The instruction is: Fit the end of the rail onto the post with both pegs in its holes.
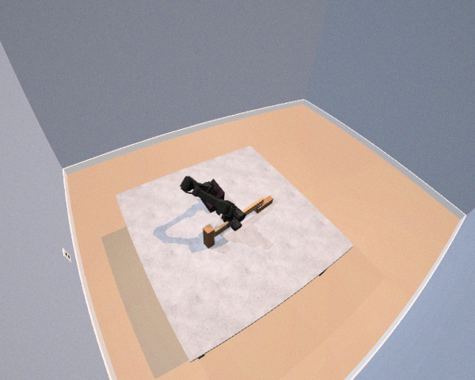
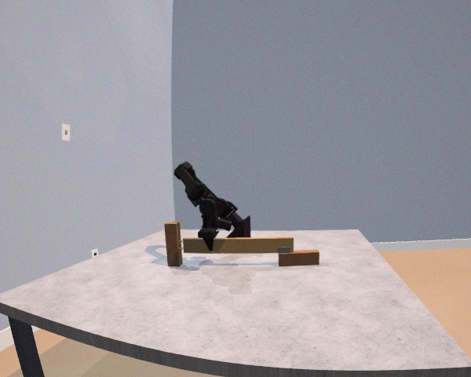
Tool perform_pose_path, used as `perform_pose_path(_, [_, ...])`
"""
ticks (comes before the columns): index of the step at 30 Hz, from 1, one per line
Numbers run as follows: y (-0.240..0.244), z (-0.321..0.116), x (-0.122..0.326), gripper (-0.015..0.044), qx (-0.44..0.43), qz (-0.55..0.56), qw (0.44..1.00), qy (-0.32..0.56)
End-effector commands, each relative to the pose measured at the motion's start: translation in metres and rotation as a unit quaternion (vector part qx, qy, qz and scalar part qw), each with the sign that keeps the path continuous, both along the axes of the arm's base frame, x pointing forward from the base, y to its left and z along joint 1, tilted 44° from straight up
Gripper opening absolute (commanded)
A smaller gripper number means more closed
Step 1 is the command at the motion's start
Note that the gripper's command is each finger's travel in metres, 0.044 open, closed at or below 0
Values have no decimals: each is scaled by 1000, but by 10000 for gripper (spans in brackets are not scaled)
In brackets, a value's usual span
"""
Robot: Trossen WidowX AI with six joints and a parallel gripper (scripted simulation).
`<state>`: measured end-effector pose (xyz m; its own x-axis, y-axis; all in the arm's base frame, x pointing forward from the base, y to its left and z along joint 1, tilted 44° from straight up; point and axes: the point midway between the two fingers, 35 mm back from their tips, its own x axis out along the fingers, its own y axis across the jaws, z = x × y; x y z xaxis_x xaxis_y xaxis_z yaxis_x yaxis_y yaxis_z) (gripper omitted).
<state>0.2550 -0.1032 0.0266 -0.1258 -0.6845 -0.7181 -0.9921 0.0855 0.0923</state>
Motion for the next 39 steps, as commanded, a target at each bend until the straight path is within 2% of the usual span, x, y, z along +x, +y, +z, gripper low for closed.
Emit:
perform_pose_path(1, [0,3,3,0,0,3,1000,-3])
perform_pose_path(39, [-8,11,2,0,0,3,1000,-3])
